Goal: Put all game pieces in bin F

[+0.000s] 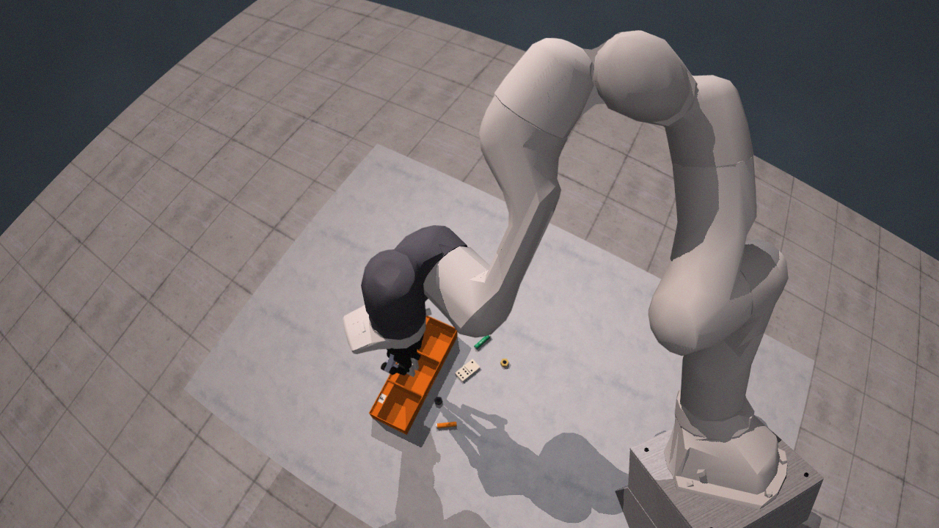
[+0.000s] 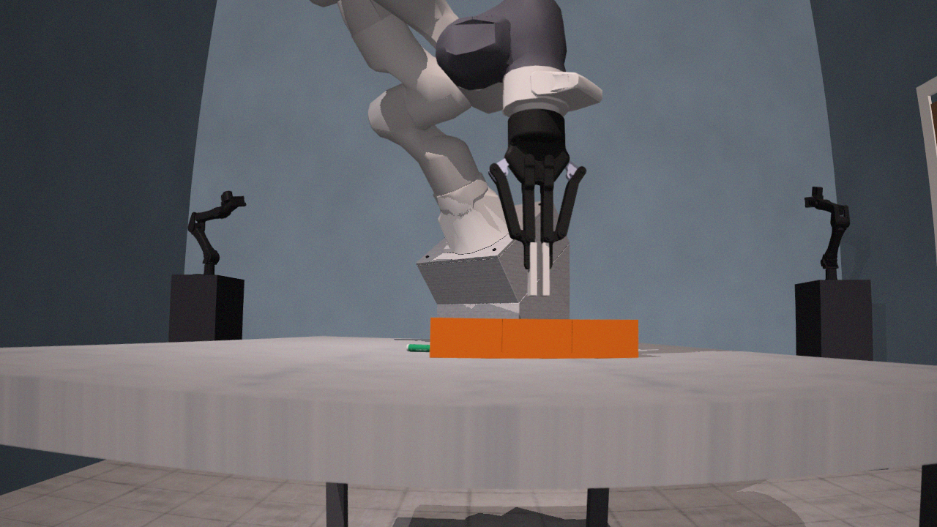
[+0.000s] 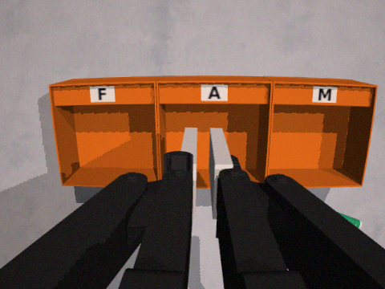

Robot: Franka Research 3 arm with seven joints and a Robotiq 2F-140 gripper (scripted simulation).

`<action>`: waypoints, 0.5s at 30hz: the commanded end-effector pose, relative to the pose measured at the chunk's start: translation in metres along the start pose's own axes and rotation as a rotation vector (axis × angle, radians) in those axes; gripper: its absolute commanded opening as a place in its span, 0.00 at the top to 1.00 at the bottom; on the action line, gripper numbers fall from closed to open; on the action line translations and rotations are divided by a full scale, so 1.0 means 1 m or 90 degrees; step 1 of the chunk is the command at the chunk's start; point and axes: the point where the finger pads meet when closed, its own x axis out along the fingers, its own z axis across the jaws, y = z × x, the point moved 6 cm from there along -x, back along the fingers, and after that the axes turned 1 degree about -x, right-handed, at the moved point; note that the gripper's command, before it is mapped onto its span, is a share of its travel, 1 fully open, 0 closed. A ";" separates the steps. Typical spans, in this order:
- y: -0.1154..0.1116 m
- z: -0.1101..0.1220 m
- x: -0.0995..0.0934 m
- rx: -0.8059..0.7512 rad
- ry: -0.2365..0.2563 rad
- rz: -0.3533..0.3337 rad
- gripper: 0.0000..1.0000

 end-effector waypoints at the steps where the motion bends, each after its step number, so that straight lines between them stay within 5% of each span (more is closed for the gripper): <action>1: 0.000 -0.015 0.000 0.000 -0.005 0.000 0.95; 15: 0.000 -0.069 0.000 0.000 -0.005 0.000 0.95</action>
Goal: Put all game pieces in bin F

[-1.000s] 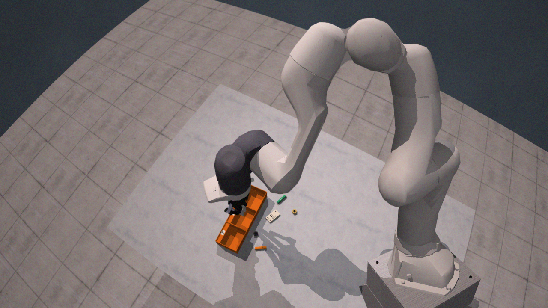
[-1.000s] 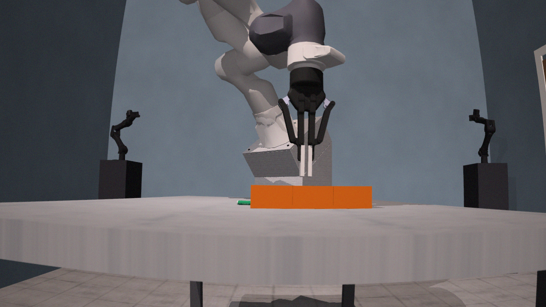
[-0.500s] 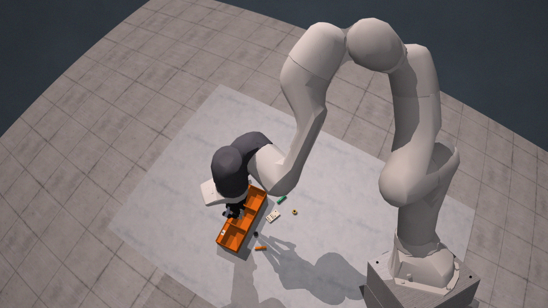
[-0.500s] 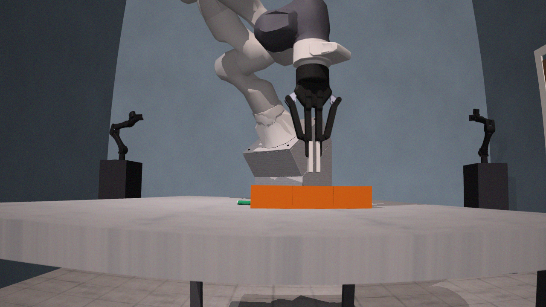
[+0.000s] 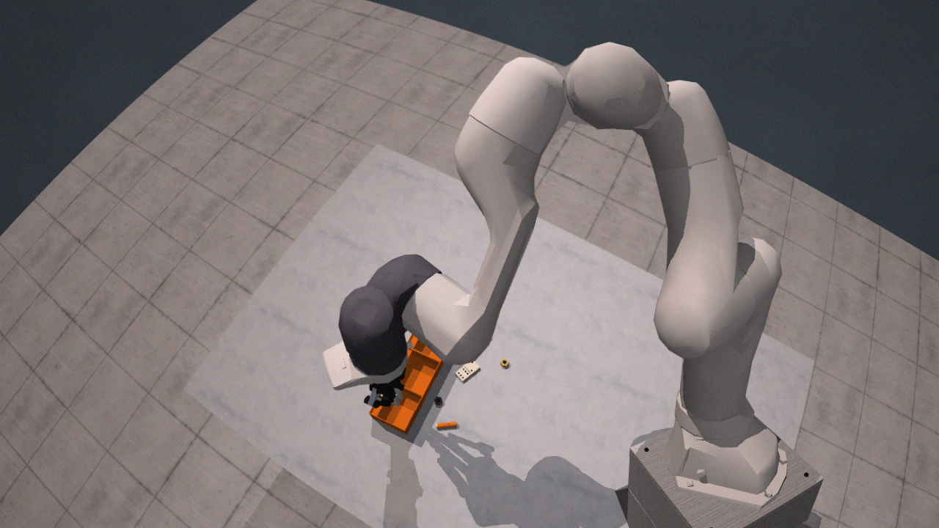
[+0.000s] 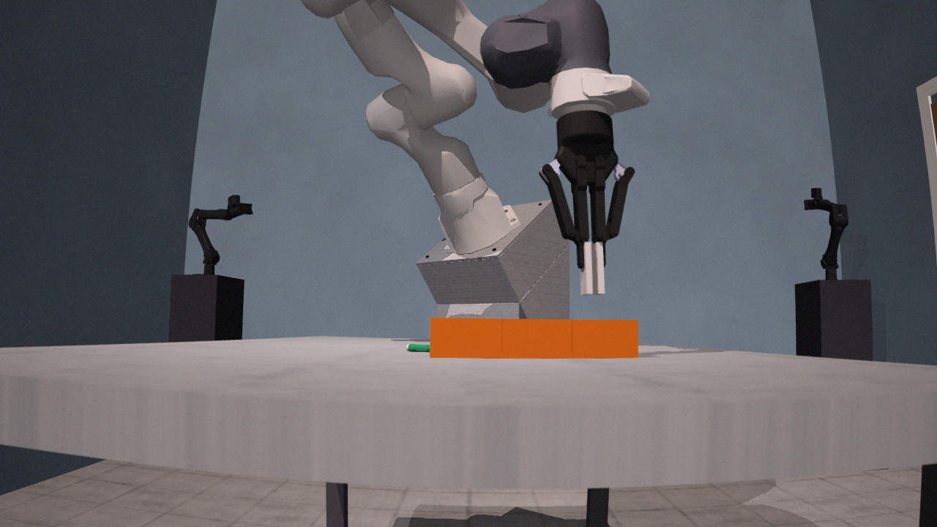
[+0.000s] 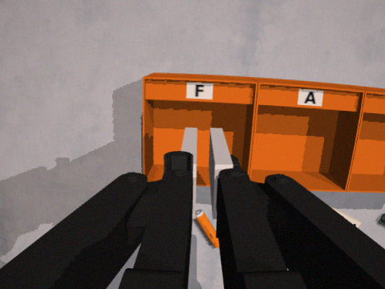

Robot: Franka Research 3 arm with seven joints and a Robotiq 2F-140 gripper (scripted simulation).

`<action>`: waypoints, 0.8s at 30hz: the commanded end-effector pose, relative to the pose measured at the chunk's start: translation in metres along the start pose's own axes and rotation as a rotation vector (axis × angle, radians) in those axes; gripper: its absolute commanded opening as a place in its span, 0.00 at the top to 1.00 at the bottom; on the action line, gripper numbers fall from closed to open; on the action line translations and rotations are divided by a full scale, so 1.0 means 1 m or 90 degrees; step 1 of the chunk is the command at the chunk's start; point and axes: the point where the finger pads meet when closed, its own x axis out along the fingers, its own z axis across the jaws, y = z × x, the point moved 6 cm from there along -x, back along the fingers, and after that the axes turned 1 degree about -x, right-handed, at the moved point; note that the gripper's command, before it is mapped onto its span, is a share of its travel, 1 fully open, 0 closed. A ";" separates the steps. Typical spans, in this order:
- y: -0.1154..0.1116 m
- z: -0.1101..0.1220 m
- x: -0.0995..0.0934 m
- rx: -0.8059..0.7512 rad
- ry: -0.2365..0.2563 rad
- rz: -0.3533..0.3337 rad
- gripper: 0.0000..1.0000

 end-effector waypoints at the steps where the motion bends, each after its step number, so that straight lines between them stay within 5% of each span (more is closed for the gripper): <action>1: 0.001 0.000 0.003 0.029 -0.019 0.000 0.95; 11: 0.001 0.000 0.003 0.029 -0.019 0.000 0.95; 24: 0.001 0.001 0.035 0.029 -0.019 0.000 0.95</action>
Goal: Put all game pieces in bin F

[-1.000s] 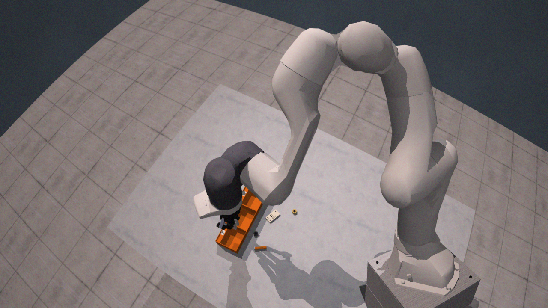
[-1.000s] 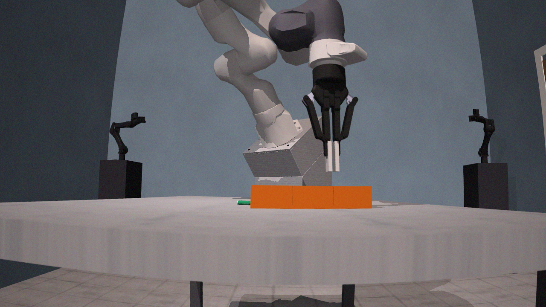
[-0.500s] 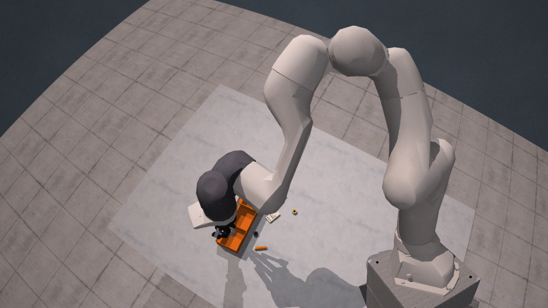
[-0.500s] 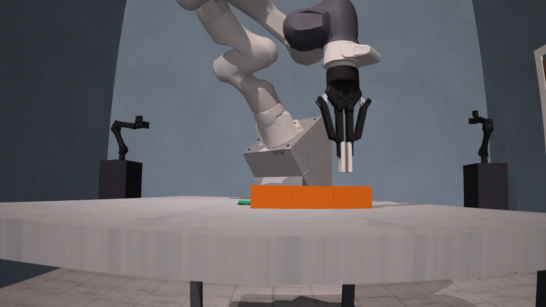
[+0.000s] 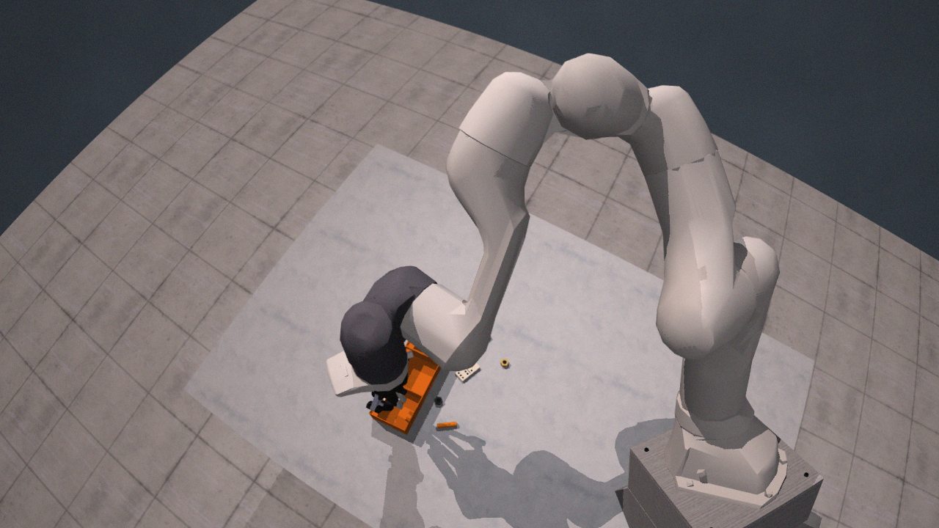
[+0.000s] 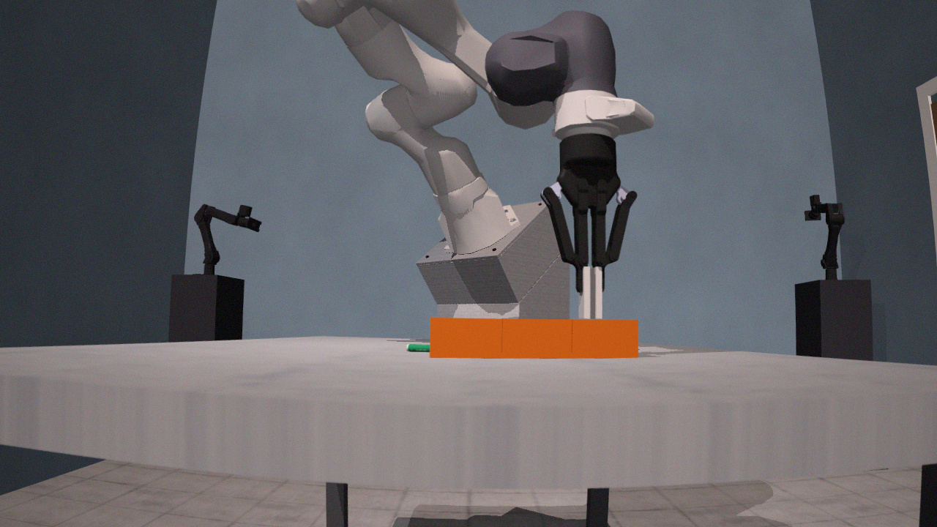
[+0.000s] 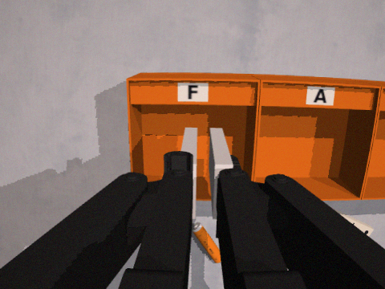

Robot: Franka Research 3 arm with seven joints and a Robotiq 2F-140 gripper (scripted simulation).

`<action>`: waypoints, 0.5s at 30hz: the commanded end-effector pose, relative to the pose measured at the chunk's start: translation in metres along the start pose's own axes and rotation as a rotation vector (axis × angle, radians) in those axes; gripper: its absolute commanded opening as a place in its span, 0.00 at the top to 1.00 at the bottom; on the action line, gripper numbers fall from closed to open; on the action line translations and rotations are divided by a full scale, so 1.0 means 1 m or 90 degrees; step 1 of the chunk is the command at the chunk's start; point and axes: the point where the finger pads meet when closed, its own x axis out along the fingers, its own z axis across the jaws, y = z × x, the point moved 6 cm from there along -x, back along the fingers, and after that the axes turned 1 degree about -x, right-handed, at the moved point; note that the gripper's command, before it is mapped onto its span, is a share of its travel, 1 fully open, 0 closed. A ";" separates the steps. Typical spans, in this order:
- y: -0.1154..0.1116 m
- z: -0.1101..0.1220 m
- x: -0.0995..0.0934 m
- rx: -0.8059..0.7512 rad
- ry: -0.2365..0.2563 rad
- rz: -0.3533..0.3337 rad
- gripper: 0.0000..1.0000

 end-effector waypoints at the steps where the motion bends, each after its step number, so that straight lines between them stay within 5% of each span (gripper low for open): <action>1: 0.003 0.000 0.004 0.010 -0.002 0.006 0.95; 15: 0.003 0.000 0.031 0.010 -0.002 0.006 0.95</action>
